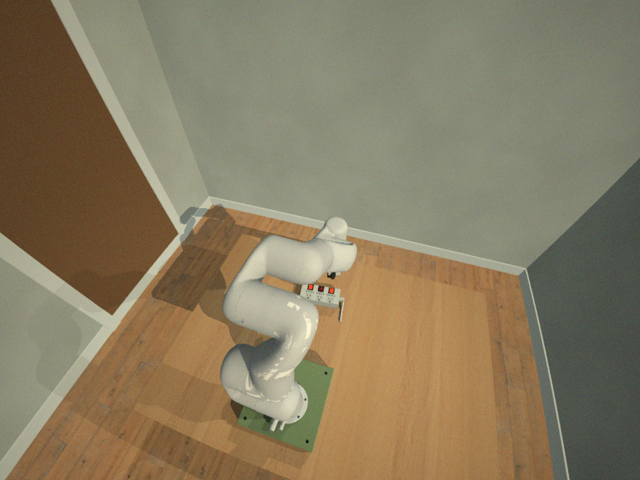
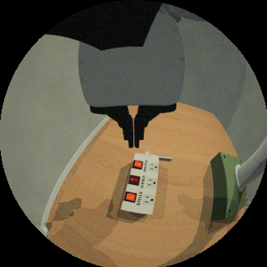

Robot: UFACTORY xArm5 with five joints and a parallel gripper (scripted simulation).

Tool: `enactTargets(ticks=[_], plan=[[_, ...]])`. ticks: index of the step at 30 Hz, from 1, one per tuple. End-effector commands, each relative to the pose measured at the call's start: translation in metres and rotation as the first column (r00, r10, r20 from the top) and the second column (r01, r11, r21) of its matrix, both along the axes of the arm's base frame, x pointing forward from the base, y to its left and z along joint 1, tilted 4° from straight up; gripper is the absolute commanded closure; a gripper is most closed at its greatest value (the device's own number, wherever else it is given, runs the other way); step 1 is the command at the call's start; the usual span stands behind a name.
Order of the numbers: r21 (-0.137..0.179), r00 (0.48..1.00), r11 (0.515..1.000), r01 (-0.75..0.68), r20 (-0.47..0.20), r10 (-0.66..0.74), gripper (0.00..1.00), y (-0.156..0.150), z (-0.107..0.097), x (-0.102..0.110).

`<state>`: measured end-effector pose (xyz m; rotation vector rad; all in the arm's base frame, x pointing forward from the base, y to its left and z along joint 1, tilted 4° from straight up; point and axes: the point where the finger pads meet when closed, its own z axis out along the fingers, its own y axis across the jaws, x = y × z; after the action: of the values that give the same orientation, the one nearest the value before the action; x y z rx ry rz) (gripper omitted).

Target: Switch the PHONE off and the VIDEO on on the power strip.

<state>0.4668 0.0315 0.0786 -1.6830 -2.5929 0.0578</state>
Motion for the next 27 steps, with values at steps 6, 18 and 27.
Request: enactTargets(ticks=[6,18,27], plan=[[0.027,0.975,0.982,-0.188,-0.117,0.19,1.0,-0.0019,0.0074,0.0033],[0.027,0.975,0.982,-0.188,-0.117,0.19,1.0,-0.0019,0.0074,0.0033],[0.027,0.975,0.982,-0.188,-0.117,0.19,1.0,-0.0019,0.0074,0.0033]])
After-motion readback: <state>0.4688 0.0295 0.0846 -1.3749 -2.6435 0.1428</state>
